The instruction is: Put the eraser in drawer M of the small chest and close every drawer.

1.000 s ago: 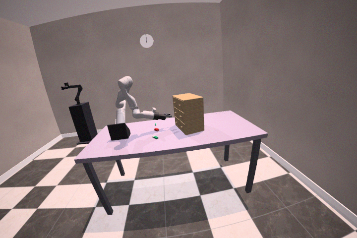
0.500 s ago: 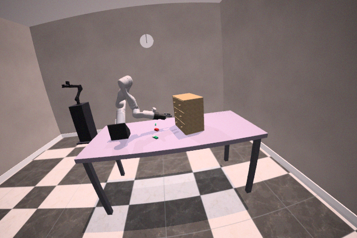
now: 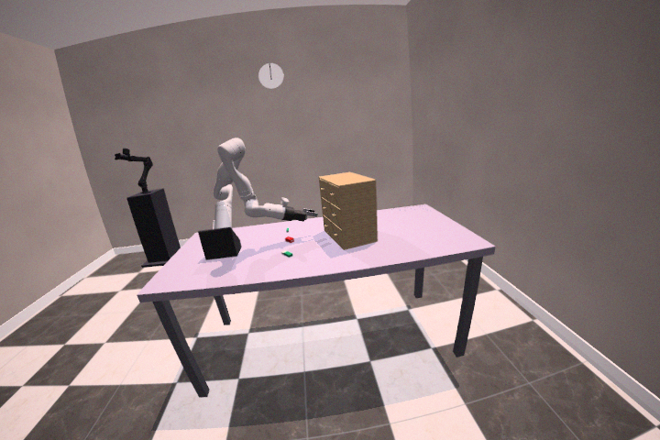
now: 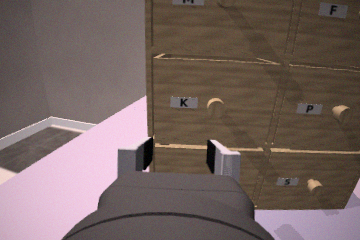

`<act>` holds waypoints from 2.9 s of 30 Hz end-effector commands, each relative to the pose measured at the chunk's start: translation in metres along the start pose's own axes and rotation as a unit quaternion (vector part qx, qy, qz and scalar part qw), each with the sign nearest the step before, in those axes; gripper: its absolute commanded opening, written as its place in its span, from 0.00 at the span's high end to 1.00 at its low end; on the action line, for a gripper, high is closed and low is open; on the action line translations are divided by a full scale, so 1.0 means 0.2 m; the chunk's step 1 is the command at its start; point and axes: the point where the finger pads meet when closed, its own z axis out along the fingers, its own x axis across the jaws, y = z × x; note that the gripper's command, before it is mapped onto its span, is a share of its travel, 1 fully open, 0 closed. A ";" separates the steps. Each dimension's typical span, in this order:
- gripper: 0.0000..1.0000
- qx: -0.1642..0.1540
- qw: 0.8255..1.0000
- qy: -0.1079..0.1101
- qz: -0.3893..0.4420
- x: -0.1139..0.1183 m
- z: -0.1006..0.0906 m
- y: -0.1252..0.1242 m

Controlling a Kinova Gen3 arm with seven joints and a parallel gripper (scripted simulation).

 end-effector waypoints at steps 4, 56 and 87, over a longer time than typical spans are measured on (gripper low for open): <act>0.00 -0.008 1.000 0.003 0.003 0.01 -0.01 0.00; 0.00 -0.127 0.992 0.004 0.001 0.02 -0.11 -0.06; 0.00 -0.209 0.978 0.006 0.001 0.03 -0.18 -0.11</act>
